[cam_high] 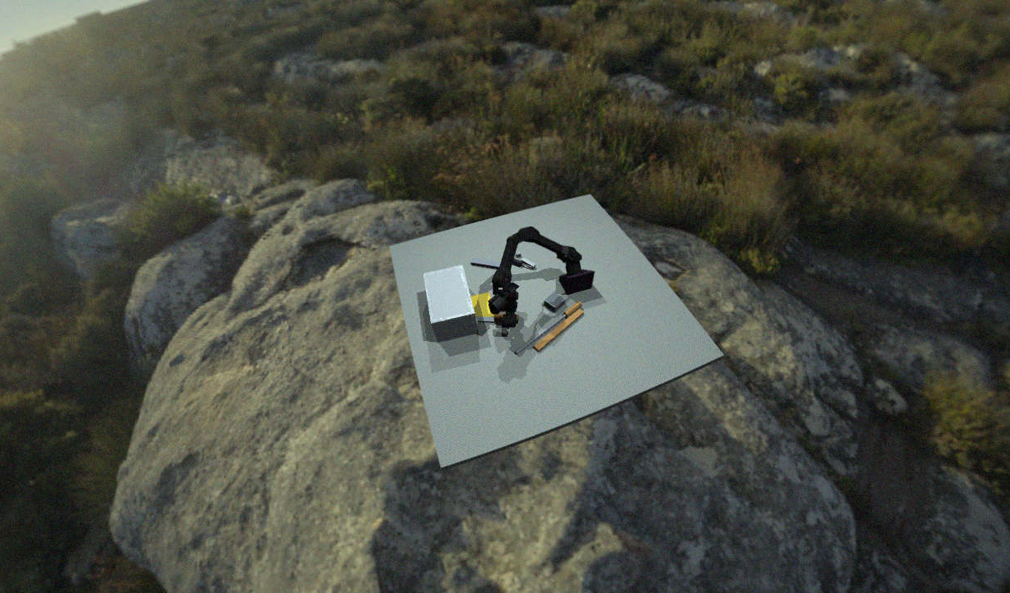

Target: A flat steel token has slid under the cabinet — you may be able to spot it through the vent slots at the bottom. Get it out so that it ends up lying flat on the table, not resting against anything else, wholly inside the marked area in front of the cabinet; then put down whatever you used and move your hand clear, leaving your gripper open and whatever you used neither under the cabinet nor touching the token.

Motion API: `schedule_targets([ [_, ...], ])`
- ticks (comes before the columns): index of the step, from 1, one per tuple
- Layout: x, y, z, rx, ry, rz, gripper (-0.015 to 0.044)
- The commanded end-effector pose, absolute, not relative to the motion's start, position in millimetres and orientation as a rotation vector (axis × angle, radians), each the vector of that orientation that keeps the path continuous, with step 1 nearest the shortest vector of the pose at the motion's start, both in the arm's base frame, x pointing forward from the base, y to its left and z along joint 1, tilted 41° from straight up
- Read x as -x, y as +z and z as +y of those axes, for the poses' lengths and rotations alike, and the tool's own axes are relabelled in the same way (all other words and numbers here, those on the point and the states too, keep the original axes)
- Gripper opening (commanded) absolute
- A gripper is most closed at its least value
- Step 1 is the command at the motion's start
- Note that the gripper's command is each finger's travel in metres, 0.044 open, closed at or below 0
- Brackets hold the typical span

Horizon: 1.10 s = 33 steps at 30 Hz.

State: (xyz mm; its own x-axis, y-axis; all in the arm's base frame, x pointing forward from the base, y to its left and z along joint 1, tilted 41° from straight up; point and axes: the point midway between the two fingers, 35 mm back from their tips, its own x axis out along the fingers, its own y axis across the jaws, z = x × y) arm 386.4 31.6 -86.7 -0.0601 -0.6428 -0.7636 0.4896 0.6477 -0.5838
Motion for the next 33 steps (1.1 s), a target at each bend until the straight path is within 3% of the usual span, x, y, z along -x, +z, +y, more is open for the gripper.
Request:
schedule_targets([
  [1, -393.5, -84.6, 28.5, 0.139, -0.929, 1.342, 0.0],
  [33, -412.0, -75.0, 14.5, 0.139, -0.93, 1.34, 0.0],
])
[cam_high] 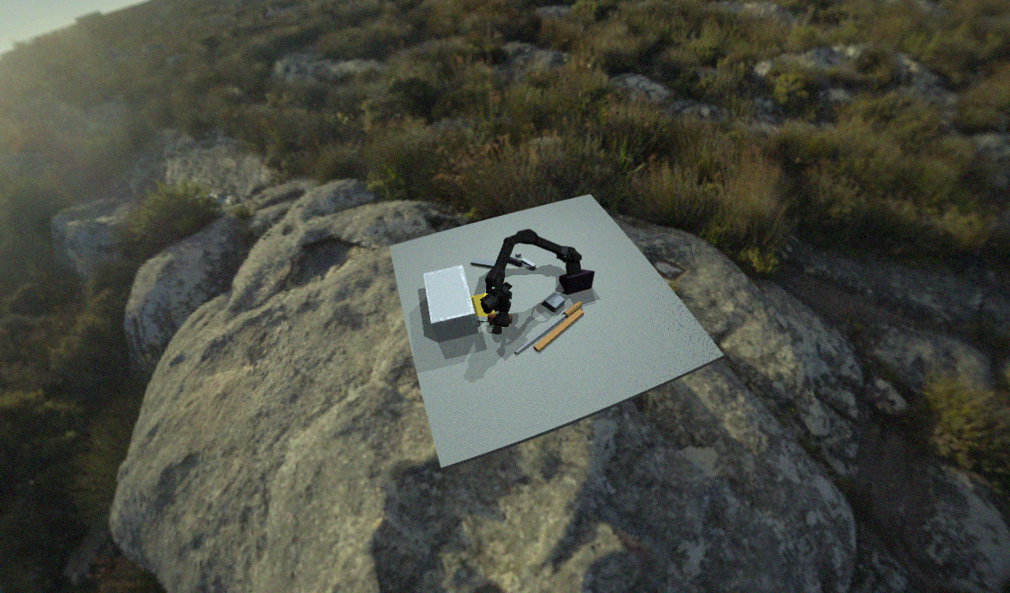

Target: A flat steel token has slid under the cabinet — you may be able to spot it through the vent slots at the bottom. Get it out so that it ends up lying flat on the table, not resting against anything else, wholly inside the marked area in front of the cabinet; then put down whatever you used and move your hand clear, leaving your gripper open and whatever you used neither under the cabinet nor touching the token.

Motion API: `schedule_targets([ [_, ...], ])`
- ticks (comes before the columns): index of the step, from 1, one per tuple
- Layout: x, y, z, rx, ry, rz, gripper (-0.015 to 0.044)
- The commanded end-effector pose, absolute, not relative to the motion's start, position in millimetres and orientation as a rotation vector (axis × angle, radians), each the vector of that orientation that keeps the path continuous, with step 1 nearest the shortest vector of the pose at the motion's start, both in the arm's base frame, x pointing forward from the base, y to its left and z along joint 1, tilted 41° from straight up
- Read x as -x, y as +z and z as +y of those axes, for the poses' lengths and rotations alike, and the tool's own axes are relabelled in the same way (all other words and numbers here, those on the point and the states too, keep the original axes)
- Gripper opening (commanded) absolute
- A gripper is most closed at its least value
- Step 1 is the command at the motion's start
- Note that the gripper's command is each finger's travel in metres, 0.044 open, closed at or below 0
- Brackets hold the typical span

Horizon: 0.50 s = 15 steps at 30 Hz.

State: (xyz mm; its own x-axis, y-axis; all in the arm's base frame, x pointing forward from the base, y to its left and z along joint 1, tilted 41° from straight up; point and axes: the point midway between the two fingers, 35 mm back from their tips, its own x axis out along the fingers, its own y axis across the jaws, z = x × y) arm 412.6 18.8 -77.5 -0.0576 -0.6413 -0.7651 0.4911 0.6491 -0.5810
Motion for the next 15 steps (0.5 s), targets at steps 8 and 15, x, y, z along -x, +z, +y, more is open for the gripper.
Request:
schedule_targets([
  [8, -407.9, -70.6, 8.7, 0.14, -0.93, 1.34, 0.0],
  [15, -404.3, -66.8, 4.0, 0.14, -0.93, 1.34, 0.0],
])
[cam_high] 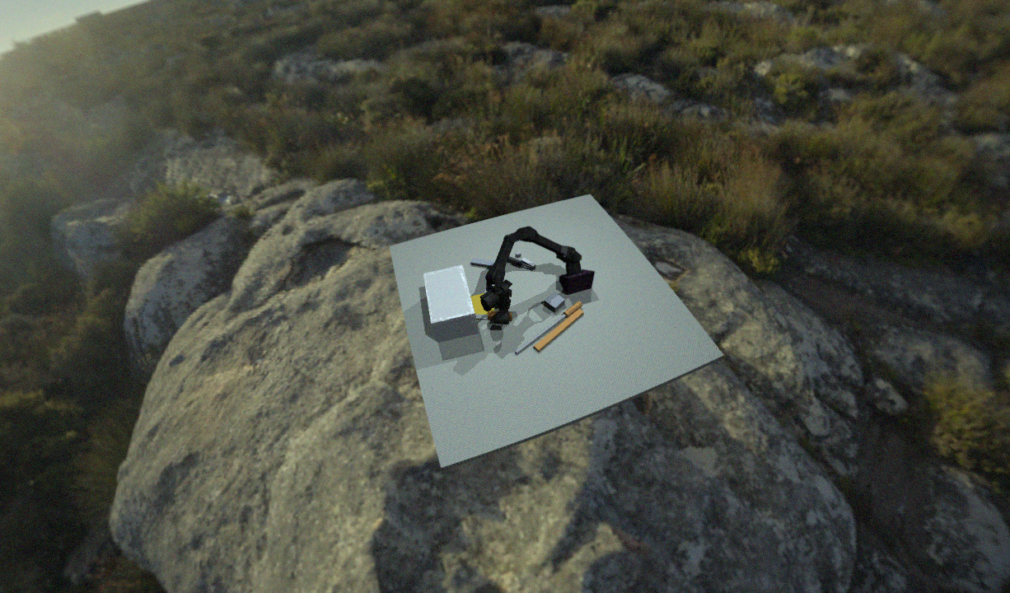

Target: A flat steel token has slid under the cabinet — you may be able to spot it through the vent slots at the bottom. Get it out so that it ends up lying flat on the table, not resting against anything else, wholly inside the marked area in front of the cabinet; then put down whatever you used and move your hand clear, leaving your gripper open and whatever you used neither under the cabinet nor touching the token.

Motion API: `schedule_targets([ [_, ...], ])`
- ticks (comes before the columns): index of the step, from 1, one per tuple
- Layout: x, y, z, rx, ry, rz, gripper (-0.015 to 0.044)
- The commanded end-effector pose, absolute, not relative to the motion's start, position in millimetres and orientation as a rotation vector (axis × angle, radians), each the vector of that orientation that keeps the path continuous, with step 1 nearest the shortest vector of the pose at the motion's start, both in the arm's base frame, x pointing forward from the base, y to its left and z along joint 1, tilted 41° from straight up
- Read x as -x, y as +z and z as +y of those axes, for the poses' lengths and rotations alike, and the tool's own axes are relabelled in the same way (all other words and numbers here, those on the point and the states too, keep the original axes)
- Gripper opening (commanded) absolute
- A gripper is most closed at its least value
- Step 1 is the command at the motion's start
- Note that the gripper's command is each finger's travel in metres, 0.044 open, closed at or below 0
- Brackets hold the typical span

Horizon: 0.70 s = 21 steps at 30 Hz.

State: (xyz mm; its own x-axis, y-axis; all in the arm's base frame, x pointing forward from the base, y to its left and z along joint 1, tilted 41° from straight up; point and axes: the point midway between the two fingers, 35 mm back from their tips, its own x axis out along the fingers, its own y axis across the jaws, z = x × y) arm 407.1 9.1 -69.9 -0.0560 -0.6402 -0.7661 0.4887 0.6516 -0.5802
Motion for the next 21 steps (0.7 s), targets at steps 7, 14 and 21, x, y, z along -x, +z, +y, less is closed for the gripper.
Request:
schedule_targets([
  [7, -400.8, -62.9, -0.6, 0.141, -0.931, 1.341, 0.0],
  [14, -397.4, -59.0, -5.1, 0.141, -0.931, 1.341, 0.0],
  [21, -394.2, -55.4, -9.2, 0.142, -0.931, 1.341, 0.0],
])
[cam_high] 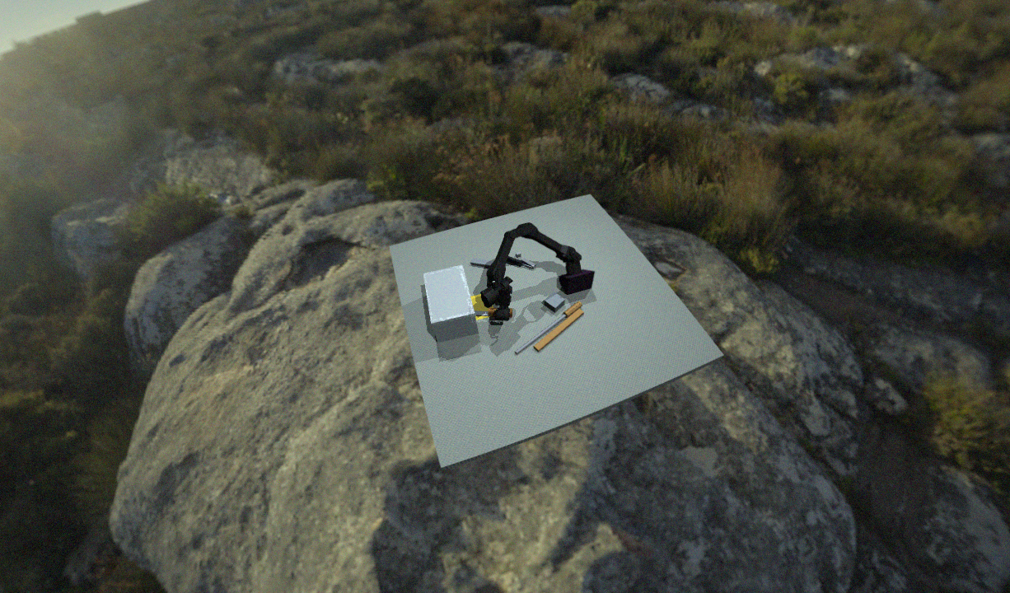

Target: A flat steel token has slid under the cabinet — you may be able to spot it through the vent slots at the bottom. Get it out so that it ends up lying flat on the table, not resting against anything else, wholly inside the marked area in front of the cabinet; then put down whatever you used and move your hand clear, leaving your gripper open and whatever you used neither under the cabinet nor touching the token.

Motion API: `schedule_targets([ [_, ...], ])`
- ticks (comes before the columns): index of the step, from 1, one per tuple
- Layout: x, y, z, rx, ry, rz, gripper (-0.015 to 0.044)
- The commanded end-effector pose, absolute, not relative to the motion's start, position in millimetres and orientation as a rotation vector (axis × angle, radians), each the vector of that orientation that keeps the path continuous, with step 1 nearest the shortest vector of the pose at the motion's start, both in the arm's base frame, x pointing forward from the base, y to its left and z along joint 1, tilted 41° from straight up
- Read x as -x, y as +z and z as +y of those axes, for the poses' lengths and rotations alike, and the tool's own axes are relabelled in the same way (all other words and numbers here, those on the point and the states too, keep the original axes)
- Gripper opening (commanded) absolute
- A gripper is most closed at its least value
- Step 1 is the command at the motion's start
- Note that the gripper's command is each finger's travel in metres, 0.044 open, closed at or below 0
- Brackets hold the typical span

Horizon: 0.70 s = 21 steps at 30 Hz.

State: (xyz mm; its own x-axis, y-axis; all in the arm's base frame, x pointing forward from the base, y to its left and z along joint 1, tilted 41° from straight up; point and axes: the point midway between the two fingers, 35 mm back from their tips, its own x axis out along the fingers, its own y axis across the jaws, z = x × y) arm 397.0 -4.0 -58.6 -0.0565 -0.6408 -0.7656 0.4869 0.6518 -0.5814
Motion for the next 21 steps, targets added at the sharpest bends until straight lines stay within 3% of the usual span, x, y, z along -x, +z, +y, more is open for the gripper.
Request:
schedule_targets([
  [1, -393.9, -55.0, -9.6, 0.142, -0.931, 1.341, 0.0],
  [21, -380.4, -60.7, -2.1, 0.142, -0.931, 1.342, 0.0],
])
